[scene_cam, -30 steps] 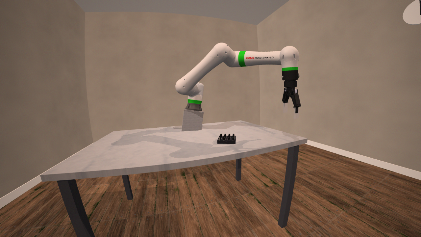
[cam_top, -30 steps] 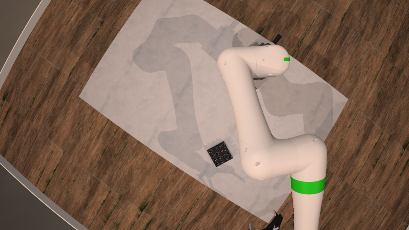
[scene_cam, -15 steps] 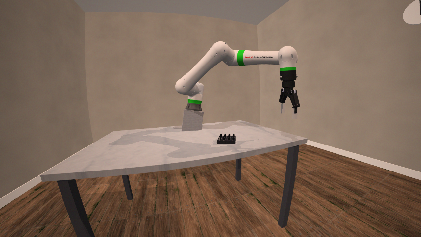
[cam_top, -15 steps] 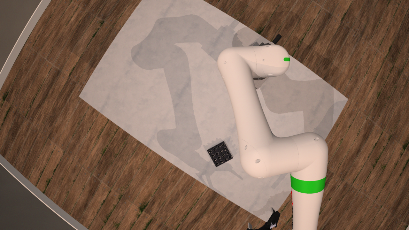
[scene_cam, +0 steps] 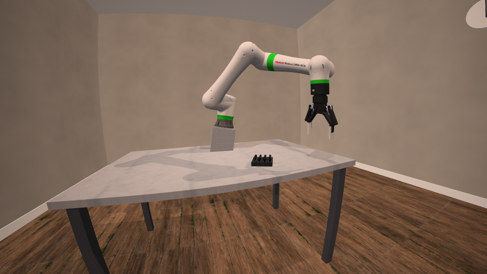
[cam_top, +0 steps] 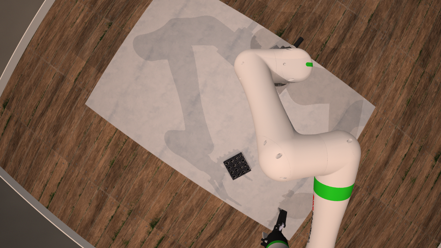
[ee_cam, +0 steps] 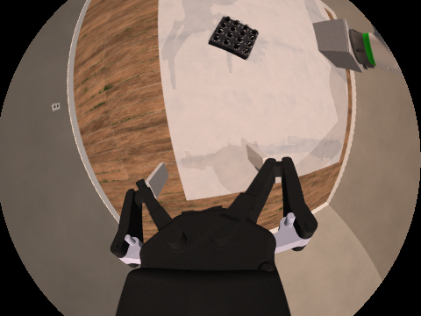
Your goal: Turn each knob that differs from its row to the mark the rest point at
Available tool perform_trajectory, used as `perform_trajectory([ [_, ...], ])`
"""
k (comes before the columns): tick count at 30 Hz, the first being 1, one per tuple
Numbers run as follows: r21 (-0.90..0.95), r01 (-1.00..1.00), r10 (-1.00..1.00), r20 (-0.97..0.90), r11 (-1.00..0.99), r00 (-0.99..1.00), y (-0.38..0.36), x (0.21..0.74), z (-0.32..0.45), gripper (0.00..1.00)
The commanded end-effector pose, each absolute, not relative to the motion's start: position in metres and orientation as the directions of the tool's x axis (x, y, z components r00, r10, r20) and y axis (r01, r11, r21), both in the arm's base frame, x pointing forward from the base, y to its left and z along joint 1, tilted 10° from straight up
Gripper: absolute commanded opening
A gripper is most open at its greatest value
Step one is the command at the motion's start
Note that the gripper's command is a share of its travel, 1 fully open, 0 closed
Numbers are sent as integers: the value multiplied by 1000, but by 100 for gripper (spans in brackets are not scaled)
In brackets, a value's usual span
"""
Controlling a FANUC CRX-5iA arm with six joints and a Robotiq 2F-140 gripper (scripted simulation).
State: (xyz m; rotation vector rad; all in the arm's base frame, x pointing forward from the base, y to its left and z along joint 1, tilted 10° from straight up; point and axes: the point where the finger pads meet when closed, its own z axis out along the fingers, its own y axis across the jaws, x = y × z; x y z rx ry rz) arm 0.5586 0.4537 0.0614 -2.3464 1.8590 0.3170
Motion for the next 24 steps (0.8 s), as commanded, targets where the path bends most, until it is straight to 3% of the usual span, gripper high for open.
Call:
perform_trajectory([
  [1,-42,-930,-898,-247,-365,364,426,549,53,100],
  [9,-87,-856,-827,-222,-510,516,392,534,40,100],
  [24,-165,-534,-520,-119,-830,846,294,479,3,100],
])
